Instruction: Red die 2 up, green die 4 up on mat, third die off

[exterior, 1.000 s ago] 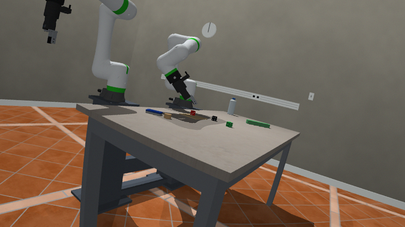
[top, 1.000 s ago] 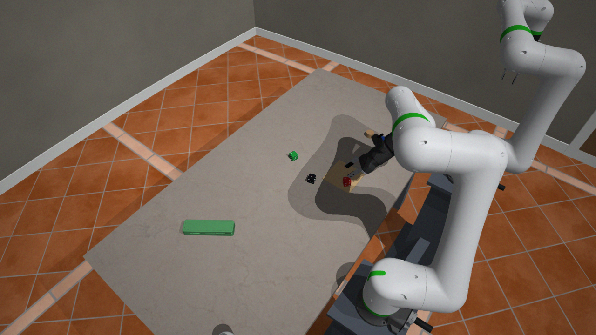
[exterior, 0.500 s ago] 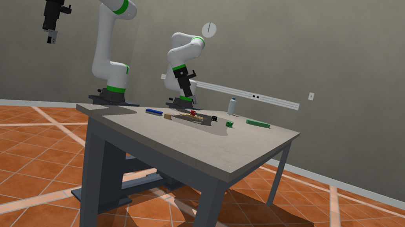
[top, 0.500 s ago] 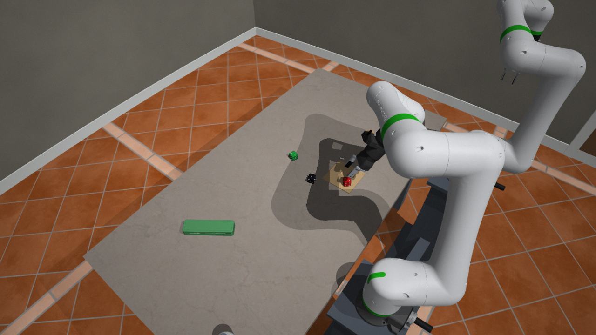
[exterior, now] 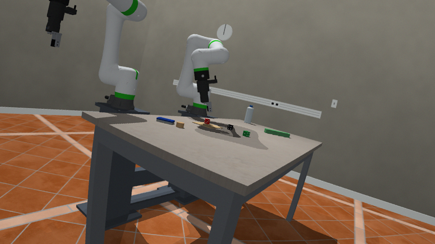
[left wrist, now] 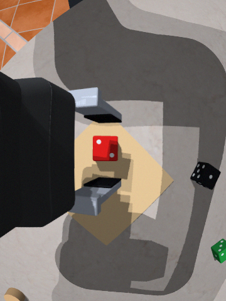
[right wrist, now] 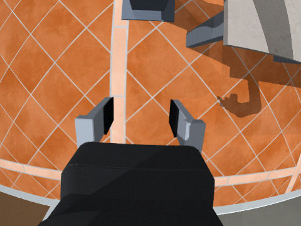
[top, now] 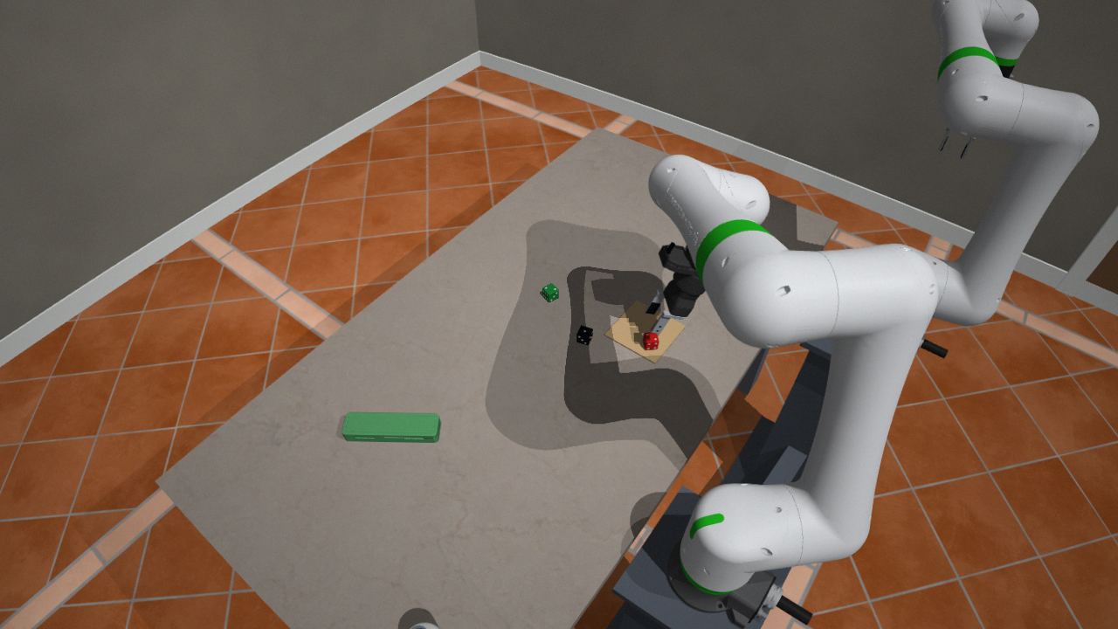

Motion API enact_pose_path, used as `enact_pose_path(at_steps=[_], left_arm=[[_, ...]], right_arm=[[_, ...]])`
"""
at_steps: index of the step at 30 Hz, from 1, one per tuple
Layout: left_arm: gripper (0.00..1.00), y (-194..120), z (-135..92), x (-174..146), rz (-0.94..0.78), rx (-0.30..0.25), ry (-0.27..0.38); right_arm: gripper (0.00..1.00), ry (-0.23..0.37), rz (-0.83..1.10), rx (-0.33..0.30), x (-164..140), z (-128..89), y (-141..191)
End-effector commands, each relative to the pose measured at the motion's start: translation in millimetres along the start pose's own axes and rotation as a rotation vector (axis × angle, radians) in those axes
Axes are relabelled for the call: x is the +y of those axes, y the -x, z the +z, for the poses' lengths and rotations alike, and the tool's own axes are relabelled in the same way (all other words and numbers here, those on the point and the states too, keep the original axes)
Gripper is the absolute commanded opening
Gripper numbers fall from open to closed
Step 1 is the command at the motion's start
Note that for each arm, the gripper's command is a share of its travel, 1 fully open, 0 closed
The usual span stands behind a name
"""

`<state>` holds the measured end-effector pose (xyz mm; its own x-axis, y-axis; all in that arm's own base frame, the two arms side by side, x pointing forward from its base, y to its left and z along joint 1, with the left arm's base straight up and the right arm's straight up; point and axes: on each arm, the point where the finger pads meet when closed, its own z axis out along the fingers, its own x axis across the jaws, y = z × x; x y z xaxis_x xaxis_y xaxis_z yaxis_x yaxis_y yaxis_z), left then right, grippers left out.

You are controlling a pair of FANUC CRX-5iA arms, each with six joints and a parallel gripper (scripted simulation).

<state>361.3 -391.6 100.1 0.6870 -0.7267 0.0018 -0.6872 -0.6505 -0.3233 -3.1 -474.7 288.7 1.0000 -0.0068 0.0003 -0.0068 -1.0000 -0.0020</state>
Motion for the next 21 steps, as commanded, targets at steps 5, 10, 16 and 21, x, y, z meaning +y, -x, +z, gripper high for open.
enact_pose_path(at_steps=[5,10,16,21], left_arm=[[1.00,0.6,0.2,-0.4,0.006,-0.001,0.073],[1.00,0.7,0.6,-1.5,0.006,-0.002,0.183],[1.00,0.5,0.8,-3.2,0.006,-0.001,0.324],[1.00,0.4,0.7,-3.4,0.006,-0.001,0.329]], right_arm=[[1.00,0.002,0.000,0.000,0.3,-0.9,0.2],[1.00,0.002,0.000,0.000,0.3,-0.9,0.2],[1.00,0.002,0.000,0.000,0.3,-0.9,0.2],[1.00,0.002,0.000,0.000,0.3,-0.9,0.2]])
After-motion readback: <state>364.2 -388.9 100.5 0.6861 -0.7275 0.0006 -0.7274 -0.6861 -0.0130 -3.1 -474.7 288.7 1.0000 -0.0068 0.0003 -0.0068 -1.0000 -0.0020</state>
